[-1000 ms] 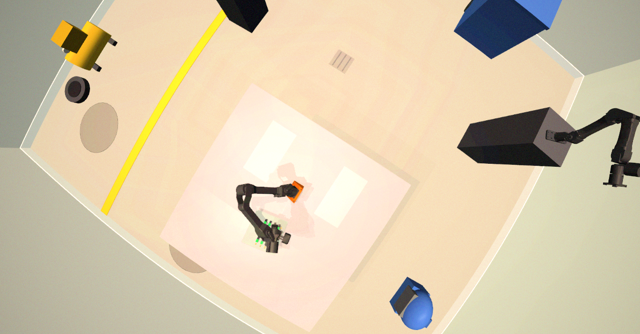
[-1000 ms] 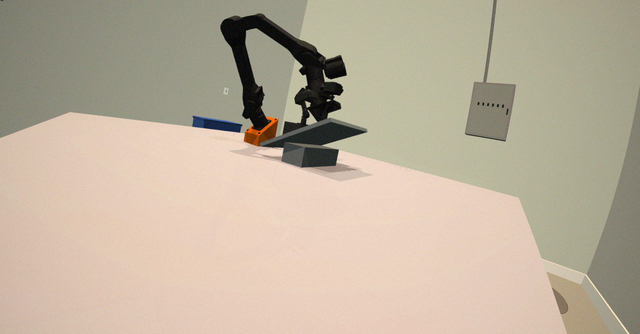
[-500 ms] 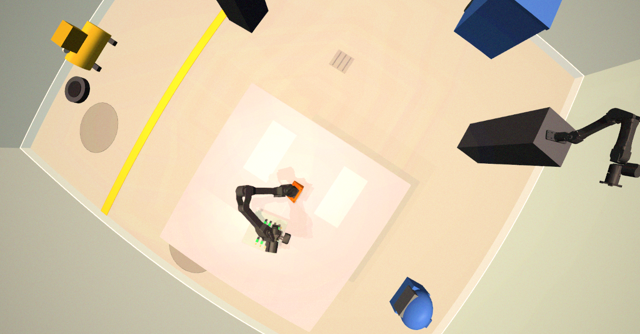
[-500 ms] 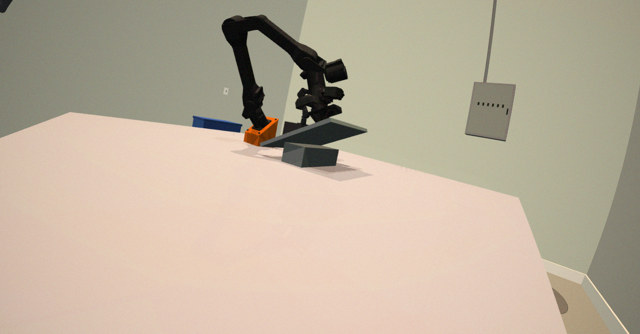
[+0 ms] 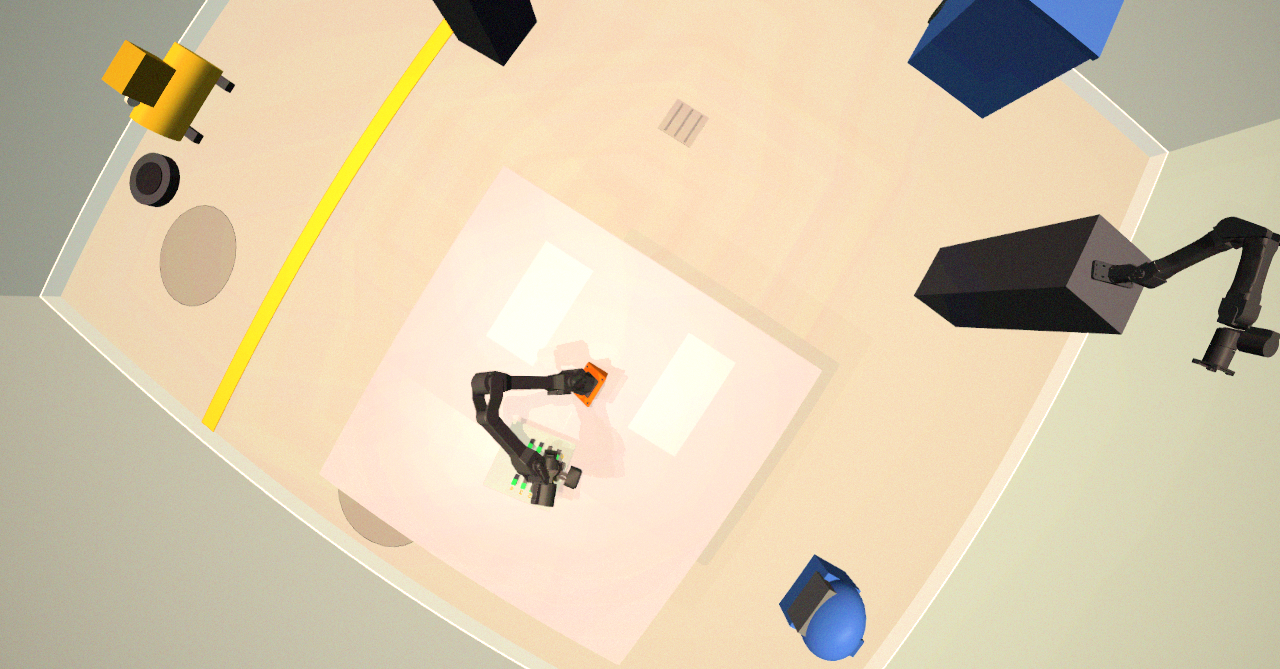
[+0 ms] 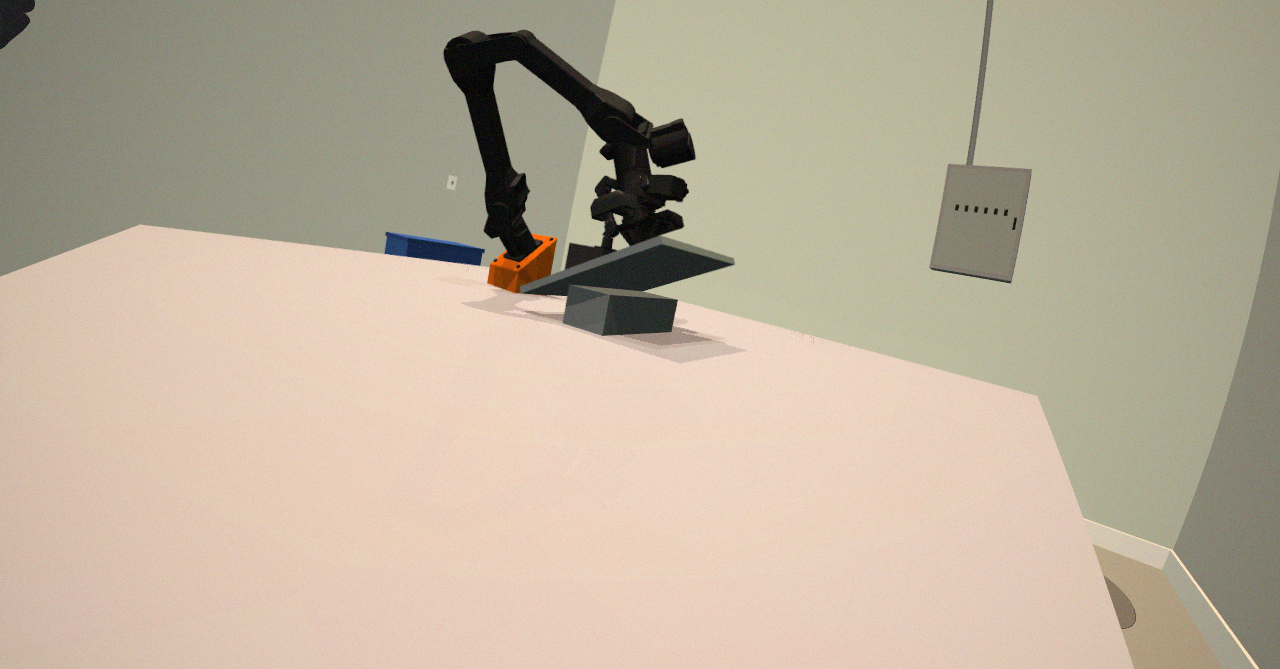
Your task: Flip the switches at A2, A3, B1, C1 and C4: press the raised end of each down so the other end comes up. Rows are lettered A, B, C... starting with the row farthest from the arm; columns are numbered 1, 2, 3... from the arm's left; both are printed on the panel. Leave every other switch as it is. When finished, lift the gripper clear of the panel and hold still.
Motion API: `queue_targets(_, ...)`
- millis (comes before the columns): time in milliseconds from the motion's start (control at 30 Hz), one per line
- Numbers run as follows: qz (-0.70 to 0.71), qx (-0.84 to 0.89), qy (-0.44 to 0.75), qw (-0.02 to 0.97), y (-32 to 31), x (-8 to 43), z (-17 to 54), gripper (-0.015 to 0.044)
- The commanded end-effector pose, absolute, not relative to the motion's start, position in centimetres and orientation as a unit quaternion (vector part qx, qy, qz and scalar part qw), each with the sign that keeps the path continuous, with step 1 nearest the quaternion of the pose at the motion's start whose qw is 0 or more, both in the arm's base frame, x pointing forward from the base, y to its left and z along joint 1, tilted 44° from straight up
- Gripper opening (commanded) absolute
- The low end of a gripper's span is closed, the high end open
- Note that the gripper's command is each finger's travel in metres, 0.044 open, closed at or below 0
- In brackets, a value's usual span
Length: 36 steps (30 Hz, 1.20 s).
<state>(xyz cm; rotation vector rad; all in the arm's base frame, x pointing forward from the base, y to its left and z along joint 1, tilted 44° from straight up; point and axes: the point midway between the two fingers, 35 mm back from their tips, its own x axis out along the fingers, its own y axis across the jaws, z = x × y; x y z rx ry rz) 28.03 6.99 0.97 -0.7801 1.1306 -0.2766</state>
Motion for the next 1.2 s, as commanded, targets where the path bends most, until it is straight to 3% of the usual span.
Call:
queue_targets(0,-0.125,-0.36,0.521,0.764,7.0,28.01,0.91,0.0)
queue_targets(1167,-0.125,-0.36,0.521,0.764,6.76,28.21,0.6,0.0)
